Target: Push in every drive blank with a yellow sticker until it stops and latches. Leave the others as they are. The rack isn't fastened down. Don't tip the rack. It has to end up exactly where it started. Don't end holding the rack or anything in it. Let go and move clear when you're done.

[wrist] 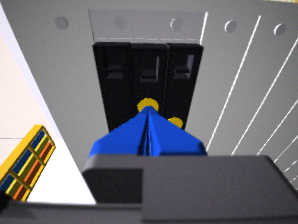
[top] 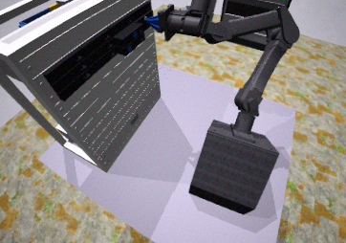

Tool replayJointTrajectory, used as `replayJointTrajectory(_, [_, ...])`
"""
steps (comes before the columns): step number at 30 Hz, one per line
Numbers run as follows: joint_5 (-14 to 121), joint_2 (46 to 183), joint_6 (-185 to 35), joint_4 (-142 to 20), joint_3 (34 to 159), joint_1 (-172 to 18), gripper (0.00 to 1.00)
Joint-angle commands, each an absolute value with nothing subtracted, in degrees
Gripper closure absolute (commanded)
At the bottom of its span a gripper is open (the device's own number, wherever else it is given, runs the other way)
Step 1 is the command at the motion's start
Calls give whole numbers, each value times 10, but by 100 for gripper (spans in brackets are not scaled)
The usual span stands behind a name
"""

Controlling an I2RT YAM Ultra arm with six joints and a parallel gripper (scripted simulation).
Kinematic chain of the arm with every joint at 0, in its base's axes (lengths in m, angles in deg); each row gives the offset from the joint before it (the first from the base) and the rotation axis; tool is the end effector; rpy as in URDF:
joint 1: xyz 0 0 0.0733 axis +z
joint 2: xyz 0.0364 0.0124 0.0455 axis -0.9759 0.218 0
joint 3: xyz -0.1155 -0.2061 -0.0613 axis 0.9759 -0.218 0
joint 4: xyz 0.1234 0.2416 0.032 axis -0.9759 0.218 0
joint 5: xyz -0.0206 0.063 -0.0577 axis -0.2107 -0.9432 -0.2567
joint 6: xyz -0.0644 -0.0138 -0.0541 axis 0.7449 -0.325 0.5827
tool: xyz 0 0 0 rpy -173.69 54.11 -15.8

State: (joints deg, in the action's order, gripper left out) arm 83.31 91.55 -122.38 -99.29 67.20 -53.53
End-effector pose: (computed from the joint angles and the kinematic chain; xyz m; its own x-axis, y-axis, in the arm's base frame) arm 0.3373 0.1089 0.2669 0.0799 0.7168 -0.6927 0.0805 0.6880 0.7212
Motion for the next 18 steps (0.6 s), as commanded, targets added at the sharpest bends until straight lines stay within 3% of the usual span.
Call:
replayJointTrajectory(1, [815,928,-1220,-1011,701,-540,100])
replayJointTrajectory(18, [812,924,-1220,-1009,706,-539,100])
